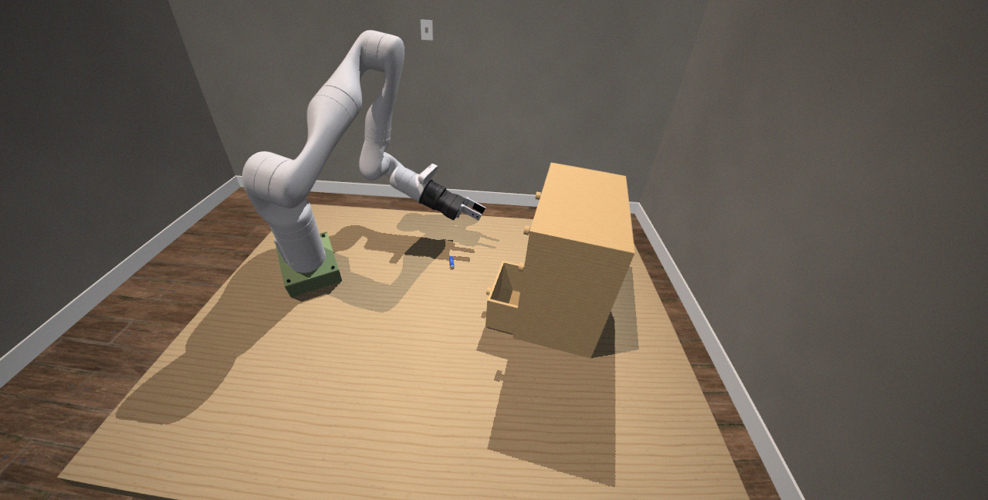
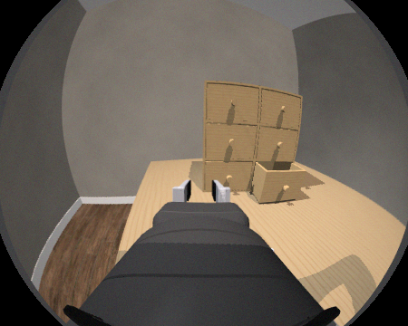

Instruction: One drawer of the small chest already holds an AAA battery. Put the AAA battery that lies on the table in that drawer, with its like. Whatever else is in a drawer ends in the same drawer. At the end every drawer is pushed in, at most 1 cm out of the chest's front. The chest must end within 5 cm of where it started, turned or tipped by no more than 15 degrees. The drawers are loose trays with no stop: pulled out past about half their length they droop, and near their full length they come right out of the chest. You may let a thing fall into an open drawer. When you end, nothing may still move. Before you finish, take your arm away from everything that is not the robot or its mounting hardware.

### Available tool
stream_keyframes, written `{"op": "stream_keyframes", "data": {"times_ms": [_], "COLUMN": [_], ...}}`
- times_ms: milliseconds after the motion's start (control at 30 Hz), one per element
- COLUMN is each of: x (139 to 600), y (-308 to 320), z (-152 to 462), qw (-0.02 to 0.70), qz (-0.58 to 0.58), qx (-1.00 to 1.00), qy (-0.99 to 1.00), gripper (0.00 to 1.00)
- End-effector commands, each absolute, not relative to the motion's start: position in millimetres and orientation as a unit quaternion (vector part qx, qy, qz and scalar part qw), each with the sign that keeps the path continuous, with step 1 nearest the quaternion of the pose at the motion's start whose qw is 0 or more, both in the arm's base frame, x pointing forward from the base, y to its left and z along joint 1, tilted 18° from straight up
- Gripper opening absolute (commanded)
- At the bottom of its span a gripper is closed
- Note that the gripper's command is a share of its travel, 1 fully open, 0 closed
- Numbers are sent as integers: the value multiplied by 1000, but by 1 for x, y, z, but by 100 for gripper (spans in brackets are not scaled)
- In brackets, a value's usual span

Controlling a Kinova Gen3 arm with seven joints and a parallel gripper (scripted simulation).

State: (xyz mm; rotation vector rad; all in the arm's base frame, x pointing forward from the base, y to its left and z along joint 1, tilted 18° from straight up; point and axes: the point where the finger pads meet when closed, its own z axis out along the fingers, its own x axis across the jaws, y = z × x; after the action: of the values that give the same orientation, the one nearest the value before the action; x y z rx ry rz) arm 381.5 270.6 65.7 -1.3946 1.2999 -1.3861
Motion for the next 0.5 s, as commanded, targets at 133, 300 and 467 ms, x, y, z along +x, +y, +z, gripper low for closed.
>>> {"op": "stream_keyframes", "data": {"times_ms": [133, 300, 467], "x": [383, 384, 386], "y": [261, 257, 248], "z": [66, 66, 66], "qw": [381, 381, 381], "qz": [-545, -545, -545], "qx": [-547, -547, -547], "qy": [509, 509, 509], "gripper": [67, 67, 67]}}
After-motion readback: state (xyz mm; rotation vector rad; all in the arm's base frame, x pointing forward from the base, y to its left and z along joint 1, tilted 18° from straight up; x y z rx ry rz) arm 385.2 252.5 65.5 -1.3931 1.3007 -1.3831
